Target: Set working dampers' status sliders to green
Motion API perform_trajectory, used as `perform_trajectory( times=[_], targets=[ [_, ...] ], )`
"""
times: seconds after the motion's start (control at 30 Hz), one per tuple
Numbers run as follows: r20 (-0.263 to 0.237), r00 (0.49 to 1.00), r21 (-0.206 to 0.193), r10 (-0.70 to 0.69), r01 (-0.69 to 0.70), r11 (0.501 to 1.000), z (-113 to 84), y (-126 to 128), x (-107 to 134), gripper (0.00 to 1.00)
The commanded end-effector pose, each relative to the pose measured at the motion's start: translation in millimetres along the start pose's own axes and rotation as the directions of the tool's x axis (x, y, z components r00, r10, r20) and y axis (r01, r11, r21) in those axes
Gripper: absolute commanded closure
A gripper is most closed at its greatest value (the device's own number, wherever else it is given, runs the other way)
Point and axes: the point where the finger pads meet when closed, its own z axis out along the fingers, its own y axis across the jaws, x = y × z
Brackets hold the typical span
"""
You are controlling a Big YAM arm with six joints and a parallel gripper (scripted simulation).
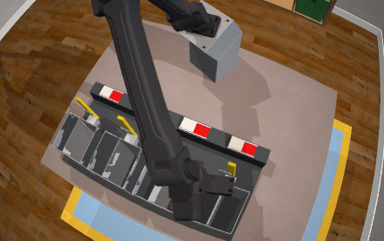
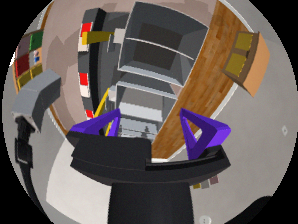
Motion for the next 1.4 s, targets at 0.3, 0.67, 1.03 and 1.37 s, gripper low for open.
perform_trajectory(
  times=[0.3, 0.67, 1.03, 1.37],
  targets=[
    [0.017, 0.924, -0.014, 0.382, -0.382, 0.924, 2.8, -21.5, 94.3, 0.0],
    [0.019, 0.708, -0.047, 0.706, -0.705, 0.708, 12.7, -8.1, 196.0, 0.0],
    [0.01, 0.431, -0.063, 0.902, -0.9, 0.431, 16.0, 17.9, 282.0, 0.0],
    [0.013, 0.117, -0.054, 0.993, -0.992, 0.118, 5.5, 52.9, 362.4, 0.0]
  ],
)
